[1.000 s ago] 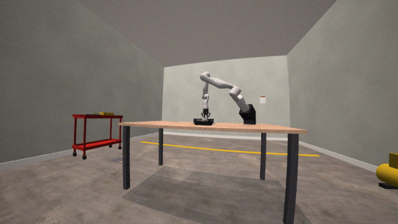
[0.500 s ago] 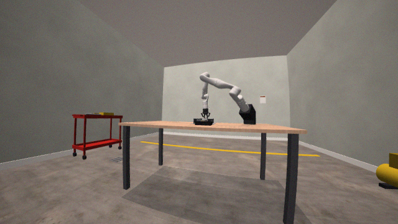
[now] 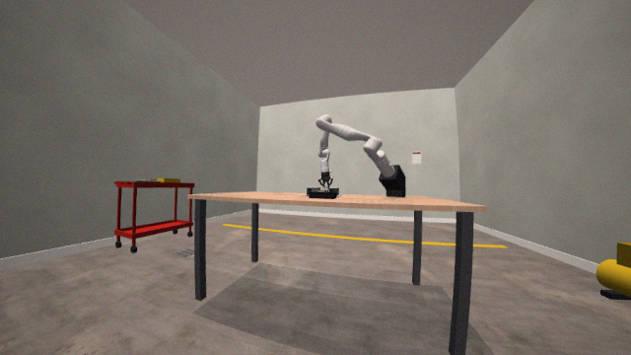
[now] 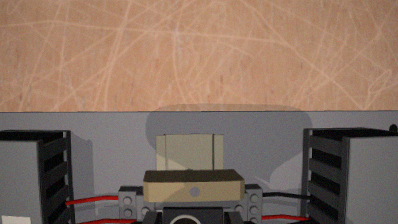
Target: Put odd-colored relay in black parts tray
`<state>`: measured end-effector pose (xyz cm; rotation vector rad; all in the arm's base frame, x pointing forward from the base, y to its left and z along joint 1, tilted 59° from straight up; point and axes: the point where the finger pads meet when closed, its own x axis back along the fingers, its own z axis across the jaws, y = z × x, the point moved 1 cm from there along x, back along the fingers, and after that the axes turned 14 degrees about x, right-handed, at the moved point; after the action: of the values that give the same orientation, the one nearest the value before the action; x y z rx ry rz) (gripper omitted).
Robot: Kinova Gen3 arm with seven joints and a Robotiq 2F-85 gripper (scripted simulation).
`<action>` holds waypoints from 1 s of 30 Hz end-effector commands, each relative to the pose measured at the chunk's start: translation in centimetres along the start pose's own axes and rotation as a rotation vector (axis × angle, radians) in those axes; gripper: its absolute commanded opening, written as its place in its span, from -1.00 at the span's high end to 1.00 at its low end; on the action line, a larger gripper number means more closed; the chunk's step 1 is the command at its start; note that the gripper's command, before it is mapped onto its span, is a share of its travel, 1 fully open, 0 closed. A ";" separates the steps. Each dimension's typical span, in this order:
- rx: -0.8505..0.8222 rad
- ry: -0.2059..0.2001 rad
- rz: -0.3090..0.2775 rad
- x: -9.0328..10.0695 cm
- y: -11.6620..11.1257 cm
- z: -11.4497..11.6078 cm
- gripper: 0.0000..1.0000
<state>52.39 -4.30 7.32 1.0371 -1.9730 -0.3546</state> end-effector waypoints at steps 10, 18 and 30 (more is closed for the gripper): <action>0.000 0.021 -0.004 0.1 -0.1 -0.1 1.00; 0.000 0.016 -0.002 0.1 -0.1 -0.1 1.00; 0.000 -0.005 0.003 0.1 -0.1 0.0 1.00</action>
<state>52.38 -4.32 7.32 1.0361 -1.9772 -0.3565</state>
